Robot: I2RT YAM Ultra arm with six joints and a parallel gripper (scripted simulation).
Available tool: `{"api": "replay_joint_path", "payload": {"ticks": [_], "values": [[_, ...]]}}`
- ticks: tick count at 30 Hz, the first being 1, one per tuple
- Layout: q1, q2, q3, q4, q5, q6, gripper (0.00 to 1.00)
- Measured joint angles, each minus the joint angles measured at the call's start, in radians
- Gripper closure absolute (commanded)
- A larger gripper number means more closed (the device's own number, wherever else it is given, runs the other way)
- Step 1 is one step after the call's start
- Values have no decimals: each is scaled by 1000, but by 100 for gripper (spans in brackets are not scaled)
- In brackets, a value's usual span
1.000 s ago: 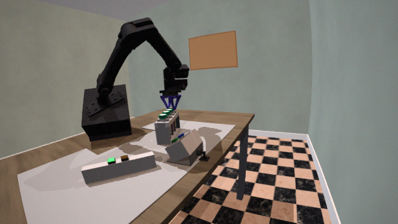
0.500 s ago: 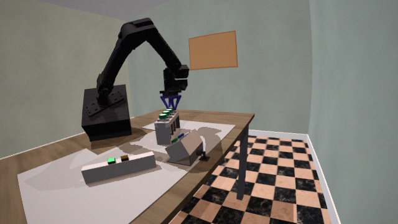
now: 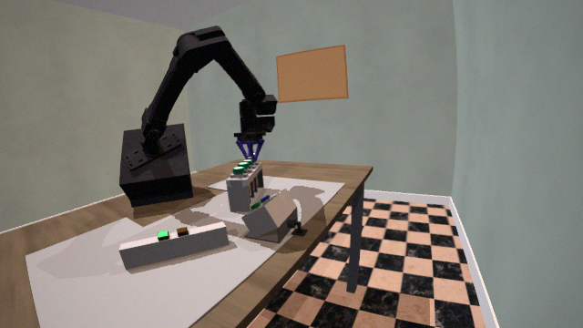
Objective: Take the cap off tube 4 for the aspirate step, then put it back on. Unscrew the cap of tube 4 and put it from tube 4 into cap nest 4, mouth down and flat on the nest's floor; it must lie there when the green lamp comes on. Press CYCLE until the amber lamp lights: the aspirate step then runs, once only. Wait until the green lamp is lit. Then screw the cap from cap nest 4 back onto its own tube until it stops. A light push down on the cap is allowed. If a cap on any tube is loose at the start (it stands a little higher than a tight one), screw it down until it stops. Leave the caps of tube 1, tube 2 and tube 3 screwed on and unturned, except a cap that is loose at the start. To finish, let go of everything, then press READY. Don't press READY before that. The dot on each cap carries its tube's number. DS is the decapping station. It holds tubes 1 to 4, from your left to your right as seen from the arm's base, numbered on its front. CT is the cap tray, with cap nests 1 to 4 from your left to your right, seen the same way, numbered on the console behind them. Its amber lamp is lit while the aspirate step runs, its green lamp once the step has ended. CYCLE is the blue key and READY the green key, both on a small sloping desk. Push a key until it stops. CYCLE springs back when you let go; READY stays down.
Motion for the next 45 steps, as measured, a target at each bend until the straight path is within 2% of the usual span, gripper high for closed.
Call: {"api": "replay_joint_path", "payload": {"ticks": [6,30,45], "values": [[0,0,0,0,0,36,100],[0,0,0,-7,2,363,100],[0,0,0,-9,1,396,100]]}}
